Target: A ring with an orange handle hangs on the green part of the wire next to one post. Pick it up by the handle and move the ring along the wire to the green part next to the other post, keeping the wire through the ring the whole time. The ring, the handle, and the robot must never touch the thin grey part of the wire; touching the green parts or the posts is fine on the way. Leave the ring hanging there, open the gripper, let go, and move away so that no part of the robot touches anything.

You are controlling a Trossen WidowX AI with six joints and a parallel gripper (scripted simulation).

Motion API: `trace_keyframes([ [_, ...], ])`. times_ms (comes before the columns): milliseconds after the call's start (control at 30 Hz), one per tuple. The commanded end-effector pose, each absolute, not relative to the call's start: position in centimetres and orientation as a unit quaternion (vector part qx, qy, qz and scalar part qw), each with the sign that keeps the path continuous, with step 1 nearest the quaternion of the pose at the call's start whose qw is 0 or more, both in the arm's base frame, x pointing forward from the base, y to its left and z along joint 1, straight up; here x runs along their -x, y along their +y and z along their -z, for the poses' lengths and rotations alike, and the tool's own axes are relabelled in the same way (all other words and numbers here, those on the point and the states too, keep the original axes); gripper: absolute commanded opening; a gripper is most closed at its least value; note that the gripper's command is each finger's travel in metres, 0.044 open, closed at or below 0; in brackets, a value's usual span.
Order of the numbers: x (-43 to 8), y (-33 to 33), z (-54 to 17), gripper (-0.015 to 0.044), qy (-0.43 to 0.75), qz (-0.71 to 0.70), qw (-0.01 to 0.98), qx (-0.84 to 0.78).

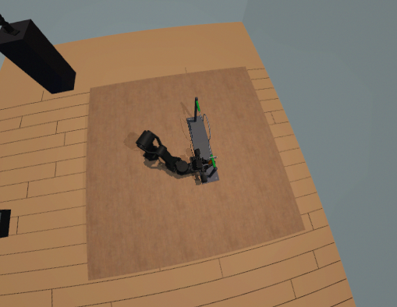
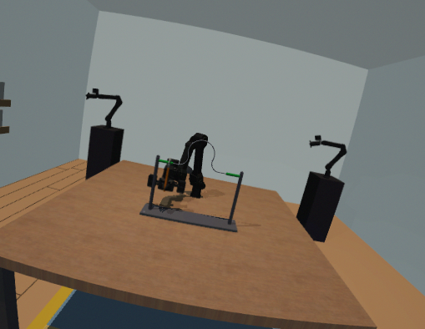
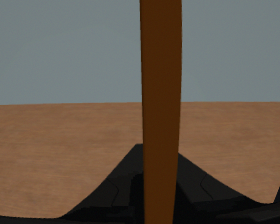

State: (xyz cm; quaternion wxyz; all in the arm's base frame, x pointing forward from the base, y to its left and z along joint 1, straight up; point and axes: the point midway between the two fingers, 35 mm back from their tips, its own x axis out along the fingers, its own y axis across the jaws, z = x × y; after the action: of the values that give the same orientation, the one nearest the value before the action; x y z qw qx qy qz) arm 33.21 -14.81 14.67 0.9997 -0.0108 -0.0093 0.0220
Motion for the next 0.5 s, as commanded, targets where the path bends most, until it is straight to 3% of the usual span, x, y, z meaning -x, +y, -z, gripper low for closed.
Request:
trace_keyframes([
  [0, -33.23, -14.90, -14.75, -0.0150, -0.009, -0.019, 1.000, 0.007],
  [467, -33.22, -14.45, -14.74, -0.0150, -0.009, -0.019, 1.000, 0.007],
])
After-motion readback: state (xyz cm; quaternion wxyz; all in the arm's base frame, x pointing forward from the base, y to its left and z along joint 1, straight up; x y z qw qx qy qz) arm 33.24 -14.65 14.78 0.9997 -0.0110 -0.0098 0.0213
